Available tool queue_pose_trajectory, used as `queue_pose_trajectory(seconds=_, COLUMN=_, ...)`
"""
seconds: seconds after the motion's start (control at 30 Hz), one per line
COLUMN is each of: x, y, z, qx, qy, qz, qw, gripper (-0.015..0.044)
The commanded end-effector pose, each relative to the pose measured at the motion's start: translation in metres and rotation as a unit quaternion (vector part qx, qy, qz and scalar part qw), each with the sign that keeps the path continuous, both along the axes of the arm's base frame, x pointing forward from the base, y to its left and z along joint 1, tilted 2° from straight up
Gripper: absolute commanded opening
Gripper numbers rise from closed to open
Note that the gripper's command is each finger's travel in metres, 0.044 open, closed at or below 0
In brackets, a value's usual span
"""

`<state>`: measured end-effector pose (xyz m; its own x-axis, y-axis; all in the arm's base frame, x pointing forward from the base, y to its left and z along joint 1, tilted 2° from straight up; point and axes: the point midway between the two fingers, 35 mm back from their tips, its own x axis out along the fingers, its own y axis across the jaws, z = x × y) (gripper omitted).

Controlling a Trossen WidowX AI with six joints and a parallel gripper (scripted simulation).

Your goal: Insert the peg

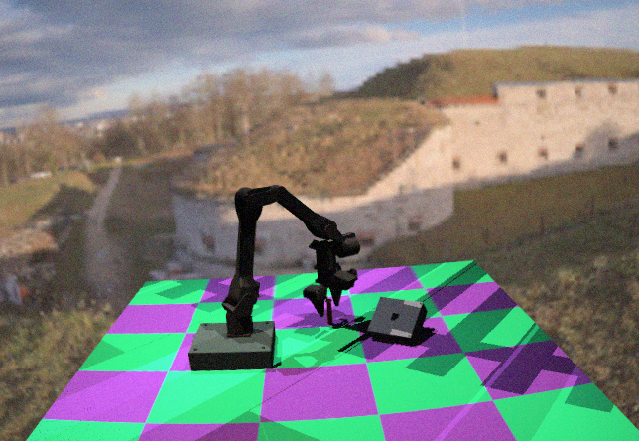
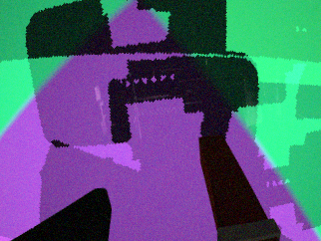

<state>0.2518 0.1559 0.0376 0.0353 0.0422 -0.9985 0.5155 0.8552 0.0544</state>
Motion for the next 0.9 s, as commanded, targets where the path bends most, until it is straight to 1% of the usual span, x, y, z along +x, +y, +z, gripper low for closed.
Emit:
queue_pose_trajectory(seconds=0.0, x=0.0003, y=0.0002, z=0.0005, qx=0.000, qy=-0.001, qz=0.000, qw=1.000, gripper=0.0361)
queue_pose_trajectory(seconds=0.43, x=0.0003, y=0.0002, z=0.0005, qx=0.000, qy=-0.001, qz=0.000, qw=1.000, gripper=0.0020)
queue_pose_trajectory(seconds=0.53, x=0.0003, y=0.0002, z=0.0005, qx=0.000, qy=-0.001, qz=0.000, qw=1.000, gripper=0.0000)
queue_pose_trajectory(seconds=0.87, x=0.0005, y=0.0003, z=0.0025, qx=0.000, qy=-0.001, qz=0.000, qw=1.000, gripper=0.0000)
